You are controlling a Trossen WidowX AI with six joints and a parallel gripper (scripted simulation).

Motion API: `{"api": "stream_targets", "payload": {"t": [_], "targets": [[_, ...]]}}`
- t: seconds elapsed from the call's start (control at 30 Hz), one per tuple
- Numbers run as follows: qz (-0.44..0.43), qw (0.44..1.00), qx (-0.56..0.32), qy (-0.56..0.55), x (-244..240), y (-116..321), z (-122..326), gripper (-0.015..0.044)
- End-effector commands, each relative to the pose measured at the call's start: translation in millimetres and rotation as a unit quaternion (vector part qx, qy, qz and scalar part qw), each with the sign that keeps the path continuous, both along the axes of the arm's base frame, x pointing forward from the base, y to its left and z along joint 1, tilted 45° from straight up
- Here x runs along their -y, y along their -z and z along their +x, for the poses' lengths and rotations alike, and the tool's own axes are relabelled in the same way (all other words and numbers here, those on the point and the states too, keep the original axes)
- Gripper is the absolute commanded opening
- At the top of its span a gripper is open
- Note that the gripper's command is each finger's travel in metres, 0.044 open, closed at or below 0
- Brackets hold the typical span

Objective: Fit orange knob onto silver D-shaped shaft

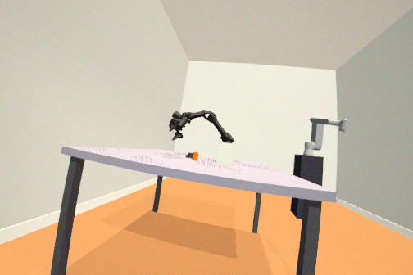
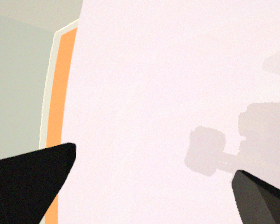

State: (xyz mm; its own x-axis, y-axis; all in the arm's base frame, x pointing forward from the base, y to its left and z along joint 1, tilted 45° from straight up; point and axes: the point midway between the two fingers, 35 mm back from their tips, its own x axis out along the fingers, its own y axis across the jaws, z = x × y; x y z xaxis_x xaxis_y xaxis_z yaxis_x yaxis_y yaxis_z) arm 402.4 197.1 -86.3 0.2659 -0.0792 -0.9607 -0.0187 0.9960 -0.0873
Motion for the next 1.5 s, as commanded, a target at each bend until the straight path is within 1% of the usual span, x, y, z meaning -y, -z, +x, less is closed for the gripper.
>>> {"api": "stream_targets", "payload": {"t": [0.0, 0.2, 0.23, 0.3, 0.53, 0.7, 1.47], "targets": [[-0.122, 0.989, -0.076, -0.026, 26, 1, -71, 0.044], [-0.292, 0.94, -0.154, -0.089, 68, -22, -152, 0.044], [-0.32, 0.928, -0.163, -0.101, 76, -29, -163, 0.044], [-0.355, 0.911, -0.174, -0.117, 84, -36, -171, 0.044], [-0.359, 0.909, -0.176, -0.119, 85, -37, -172, 0.044], [-0.36, 0.909, -0.175, -0.118, 108, -11, -168, 0.044], [-0.358, 0.909, -0.177, -0.12, 129, 11, -166, 0.044]]}}
